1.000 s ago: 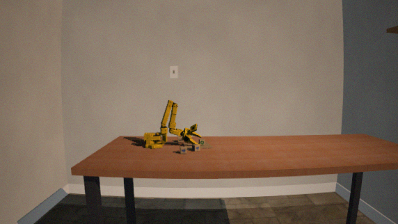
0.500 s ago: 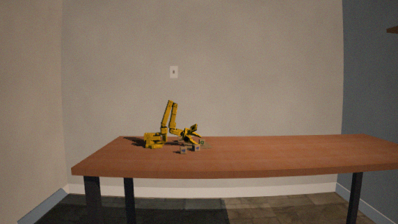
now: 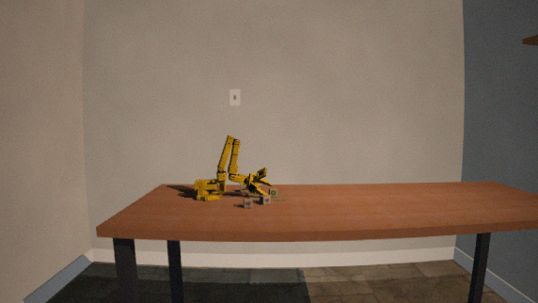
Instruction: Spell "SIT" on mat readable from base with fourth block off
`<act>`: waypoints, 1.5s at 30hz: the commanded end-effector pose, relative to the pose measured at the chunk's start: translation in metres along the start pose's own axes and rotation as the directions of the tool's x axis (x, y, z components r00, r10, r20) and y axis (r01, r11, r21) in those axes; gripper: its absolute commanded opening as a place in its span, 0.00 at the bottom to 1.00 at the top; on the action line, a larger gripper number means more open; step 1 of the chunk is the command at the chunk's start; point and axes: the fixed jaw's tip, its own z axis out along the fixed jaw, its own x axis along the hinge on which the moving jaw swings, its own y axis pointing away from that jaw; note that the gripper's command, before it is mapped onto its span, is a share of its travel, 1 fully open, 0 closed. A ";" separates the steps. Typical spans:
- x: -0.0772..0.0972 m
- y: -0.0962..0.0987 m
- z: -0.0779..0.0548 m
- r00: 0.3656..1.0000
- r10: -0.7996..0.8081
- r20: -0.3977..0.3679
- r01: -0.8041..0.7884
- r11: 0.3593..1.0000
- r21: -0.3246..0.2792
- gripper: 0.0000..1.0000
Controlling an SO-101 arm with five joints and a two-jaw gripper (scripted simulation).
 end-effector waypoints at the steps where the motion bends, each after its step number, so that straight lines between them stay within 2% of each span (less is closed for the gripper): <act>1: -0.004 0.004 -0.015 0.961 0.277 0.002 -0.277 0.961 -0.022 0.36; 6: -0.013 0.011 -0.015 0.962 0.273 0.017 -0.272 0.961 -0.050 0.36; 13: -0.041 0.035 -0.018 0.968 0.244 0.060 -0.235 0.964 -0.128 0.35; 15: -0.041 0.035 -0.018 0.968 0.244 0.060 -0.235 0.964 -0.128 0.35; 18: -0.054 0.047 -0.022 0.971 0.226 0.076 -0.212 0.965 -0.153 0.35; 26: -0.054 0.045 -0.024 0.976 0.196 0.096 -0.177 0.967 -0.181 0.35; 45: -0.054 0.046 -0.023 0.976 0.192 0.099 -0.172 0.968 -0.183 0.35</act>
